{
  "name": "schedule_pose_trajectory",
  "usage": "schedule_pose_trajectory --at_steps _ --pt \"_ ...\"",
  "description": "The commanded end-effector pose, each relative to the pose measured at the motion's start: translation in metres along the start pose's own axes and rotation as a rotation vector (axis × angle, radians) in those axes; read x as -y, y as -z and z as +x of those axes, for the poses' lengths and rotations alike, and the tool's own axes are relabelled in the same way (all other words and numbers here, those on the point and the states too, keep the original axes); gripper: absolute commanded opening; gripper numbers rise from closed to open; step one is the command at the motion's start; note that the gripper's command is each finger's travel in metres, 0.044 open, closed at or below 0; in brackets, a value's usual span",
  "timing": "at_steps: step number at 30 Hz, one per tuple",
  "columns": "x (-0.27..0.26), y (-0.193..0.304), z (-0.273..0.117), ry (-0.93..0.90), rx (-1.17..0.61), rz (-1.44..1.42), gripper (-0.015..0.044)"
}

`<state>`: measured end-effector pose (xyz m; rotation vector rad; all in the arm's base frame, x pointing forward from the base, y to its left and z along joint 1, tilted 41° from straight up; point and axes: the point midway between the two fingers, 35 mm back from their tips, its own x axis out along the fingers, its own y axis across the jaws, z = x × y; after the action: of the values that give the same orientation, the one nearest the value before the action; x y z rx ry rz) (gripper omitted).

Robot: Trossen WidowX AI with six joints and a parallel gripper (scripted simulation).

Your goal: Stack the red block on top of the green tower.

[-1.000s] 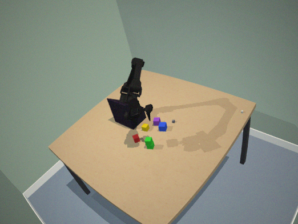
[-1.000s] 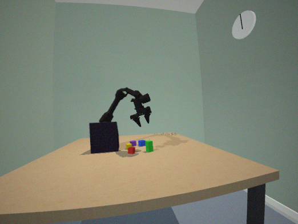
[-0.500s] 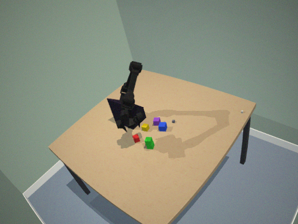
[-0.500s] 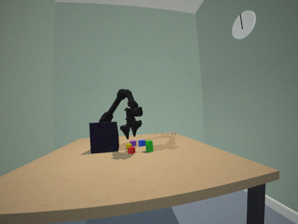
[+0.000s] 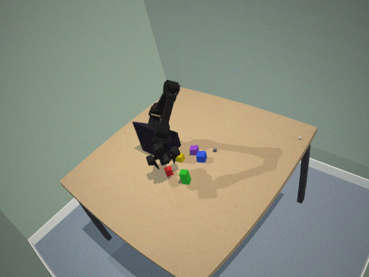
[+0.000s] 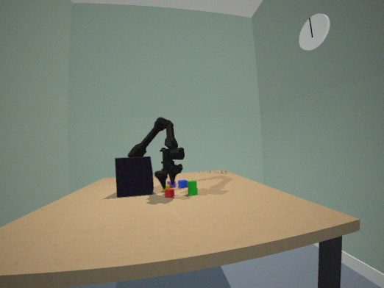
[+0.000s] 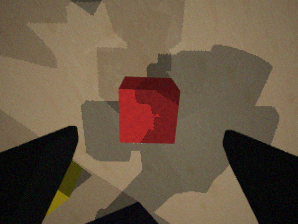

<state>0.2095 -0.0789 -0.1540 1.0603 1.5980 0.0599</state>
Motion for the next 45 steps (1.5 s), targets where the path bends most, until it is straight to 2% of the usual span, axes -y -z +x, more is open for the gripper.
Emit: schedule_pose_trajectory --at_steps 1,31,45 --pt "-0.001 -0.001 0.004 -0.006 0.006 0.004 0.0440" --pt "-0.002 -0.001 0.050 -0.008 0.005 0.004 0.0440" --pt "-0.002 -0.001 0.051 -0.008 0.005 0.004 0.0440"
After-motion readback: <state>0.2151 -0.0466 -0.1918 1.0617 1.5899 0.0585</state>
